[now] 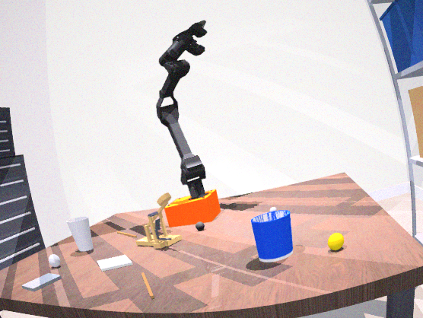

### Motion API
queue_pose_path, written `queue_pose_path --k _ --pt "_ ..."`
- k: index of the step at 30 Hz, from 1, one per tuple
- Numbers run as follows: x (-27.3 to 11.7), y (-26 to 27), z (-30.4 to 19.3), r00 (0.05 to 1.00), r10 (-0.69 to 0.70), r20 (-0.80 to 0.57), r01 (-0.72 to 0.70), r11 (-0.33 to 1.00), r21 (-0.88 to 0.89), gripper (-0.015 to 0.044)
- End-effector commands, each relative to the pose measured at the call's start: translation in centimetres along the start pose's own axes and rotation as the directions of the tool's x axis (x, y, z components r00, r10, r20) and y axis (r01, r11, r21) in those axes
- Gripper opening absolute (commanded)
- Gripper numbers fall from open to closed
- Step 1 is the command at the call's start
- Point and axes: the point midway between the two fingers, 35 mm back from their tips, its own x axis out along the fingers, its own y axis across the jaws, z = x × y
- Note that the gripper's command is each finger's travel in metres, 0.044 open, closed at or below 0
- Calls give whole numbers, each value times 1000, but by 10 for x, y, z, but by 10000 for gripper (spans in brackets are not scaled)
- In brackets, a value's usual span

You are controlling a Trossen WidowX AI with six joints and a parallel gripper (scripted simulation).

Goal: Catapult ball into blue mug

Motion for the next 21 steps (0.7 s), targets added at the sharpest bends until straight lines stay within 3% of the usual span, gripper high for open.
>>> queue_pose_path --k 1,11,21 --pt "0 1 0 1000 4 -2 -4 1000 3 426" --pt "-25 70 -18 966 233 -108 -212 961 177 440" --pt "-71 141 -32 852 487 -194 -399 842 363 440"
